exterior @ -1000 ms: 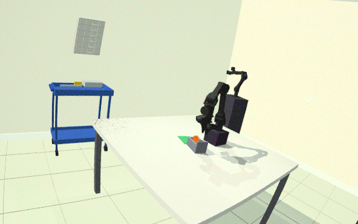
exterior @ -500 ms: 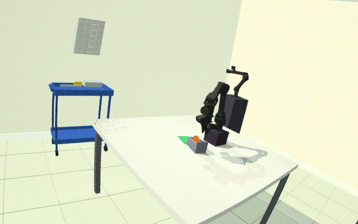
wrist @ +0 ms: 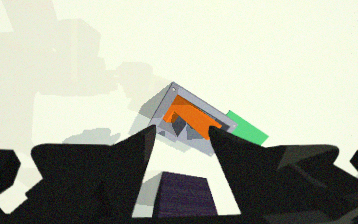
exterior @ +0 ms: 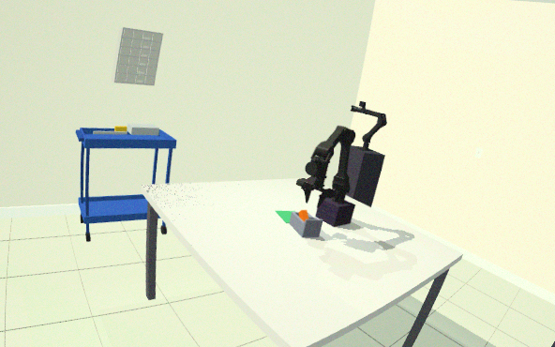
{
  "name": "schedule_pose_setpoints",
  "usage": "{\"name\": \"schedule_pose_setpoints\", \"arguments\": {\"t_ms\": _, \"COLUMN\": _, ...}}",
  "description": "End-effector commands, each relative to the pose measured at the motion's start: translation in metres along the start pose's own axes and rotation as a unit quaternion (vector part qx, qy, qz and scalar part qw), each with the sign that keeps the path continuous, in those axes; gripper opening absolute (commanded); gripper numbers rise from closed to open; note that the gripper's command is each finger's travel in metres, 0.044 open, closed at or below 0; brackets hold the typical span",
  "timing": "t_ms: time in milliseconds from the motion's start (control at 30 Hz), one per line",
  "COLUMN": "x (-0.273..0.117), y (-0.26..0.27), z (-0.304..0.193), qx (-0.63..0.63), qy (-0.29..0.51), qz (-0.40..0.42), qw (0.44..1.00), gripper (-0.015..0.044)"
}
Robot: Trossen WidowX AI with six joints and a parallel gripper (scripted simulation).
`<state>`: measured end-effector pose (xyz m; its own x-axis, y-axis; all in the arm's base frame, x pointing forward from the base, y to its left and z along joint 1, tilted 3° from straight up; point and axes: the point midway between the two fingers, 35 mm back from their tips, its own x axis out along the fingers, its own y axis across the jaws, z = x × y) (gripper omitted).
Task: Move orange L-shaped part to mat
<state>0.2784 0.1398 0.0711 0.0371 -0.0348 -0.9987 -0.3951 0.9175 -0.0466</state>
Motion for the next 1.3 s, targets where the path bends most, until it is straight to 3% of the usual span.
{"name": "schedule_pose_setpoints", "arguments": {"t_ms": 0, "x": 0.001, "y": -0.02, "z": -0.011, "qx": -0.208, "qy": 0.006, "qz": -0.001, "qw": 0.978, "gripper": 0.028}}
{"name": "schedule_pose_setpoints", "arguments": {"t_ms": 267, "x": 0.002, "y": -0.047, "z": -0.025, "qx": -0.496, "qy": 0.011, "qz": 0.002, "qw": 0.868, "gripper": 0.028}}
{"name": "schedule_pose_setpoints", "arguments": {"t_ms": 667, "x": 0.003, "y": -0.047, "z": -0.025, "qx": -0.502, "qy": 0.011, "qz": 0.002, "qw": 0.865, "gripper": 0.028}}
{"name": "schedule_pose_setpoints", "arguments": {"t_ms": 900, "x": 0.032, "y": -0.047, "z": -0.026, "qx": -0.502, "qy": 0.011, "qz": 0.002, "qw": 0.865, "gripper": 0.028}}
{"name": "schedule_pose_setpoints", "arguments": {"t_ms": 1267, "x": 0.045, "y": -0.048, "z": -0.026, "qx": -0.502, "qy": 0.011, "qz": 0.002, "qw": 0.865, "gripper": 0.028}}
